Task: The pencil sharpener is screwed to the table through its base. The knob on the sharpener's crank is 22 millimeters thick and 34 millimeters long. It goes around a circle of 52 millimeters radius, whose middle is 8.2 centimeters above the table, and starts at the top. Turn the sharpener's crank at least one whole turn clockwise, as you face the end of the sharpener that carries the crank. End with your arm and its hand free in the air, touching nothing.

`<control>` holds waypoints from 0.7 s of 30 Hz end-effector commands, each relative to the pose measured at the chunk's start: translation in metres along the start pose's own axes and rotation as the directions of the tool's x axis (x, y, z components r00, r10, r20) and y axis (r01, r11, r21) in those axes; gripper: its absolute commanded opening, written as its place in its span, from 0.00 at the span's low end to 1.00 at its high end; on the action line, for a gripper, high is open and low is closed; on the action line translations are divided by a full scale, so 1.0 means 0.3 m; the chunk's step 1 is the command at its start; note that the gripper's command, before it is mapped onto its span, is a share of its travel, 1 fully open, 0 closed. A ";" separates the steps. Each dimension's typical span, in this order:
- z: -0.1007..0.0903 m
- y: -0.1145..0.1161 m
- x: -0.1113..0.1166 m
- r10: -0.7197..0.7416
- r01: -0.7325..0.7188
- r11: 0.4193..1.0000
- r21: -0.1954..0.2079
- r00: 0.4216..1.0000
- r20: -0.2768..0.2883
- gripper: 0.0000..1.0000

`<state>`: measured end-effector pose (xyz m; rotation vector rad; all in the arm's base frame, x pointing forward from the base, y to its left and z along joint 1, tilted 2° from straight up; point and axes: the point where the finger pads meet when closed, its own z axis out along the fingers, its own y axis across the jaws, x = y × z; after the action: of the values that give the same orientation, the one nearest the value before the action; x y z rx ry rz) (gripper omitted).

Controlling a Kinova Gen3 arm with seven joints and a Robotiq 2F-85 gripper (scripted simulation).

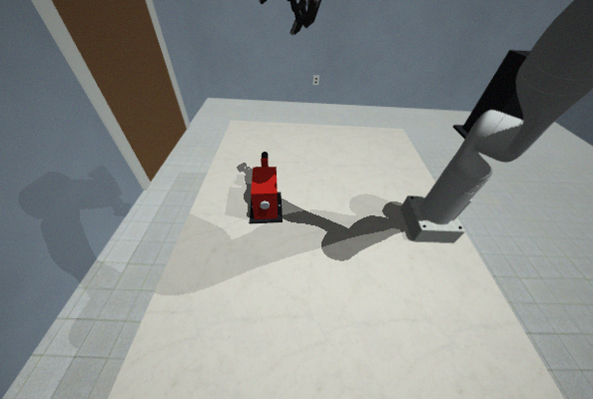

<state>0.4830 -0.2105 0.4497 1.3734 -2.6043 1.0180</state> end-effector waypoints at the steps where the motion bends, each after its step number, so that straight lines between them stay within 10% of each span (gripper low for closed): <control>1: 0.040 0.005 -0.025 -0.037 0.038 0.999 -0.026 0.999 0.016 1.00; 21: 0.088 0.019 -0.051 -0.073 0.075 0.996 -0.052 0.997 0.035 1.00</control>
<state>0.4967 -0.2093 0.4215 1.4785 -2.5589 0.9274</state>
